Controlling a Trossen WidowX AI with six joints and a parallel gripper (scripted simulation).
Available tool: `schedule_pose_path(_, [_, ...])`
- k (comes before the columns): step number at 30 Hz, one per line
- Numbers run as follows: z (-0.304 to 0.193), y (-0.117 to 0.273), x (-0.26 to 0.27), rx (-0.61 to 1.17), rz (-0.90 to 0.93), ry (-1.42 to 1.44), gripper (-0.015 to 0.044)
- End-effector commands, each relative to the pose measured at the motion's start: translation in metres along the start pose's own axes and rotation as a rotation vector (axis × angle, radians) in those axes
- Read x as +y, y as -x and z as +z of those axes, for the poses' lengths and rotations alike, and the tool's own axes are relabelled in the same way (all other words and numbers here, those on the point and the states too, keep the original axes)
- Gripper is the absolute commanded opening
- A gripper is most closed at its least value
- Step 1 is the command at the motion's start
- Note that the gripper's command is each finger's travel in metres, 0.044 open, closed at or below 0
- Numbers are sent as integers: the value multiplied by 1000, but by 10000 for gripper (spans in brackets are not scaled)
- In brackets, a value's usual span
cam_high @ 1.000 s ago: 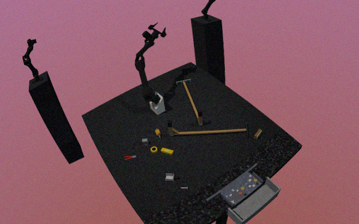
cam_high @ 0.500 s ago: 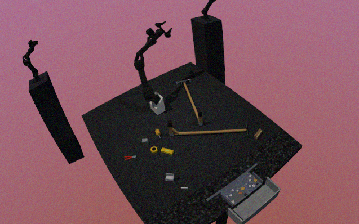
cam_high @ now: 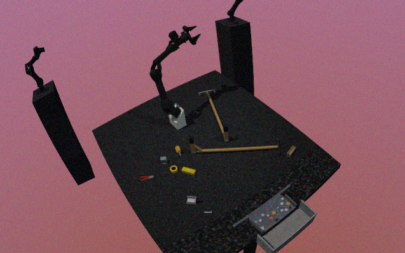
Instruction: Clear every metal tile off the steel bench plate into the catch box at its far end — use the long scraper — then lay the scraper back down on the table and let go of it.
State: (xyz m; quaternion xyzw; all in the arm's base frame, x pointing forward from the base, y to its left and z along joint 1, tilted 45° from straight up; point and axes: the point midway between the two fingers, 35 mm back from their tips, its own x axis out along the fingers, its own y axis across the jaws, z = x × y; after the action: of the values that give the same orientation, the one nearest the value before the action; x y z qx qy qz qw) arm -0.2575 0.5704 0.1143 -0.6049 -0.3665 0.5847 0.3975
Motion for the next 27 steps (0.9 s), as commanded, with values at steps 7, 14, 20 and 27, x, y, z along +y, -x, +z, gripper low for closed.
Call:
schedule_pose_path(7, [-74,4,-4,162,47,-196,440])
schedule_pose_path(14, [-126,13,-6,280,59,-338,440])
schedule_pose_path(20, [-169,24,-6,383,59,-457,440])
schedule_pose_path(27, [-217,41,-3,505,45,-594,440])
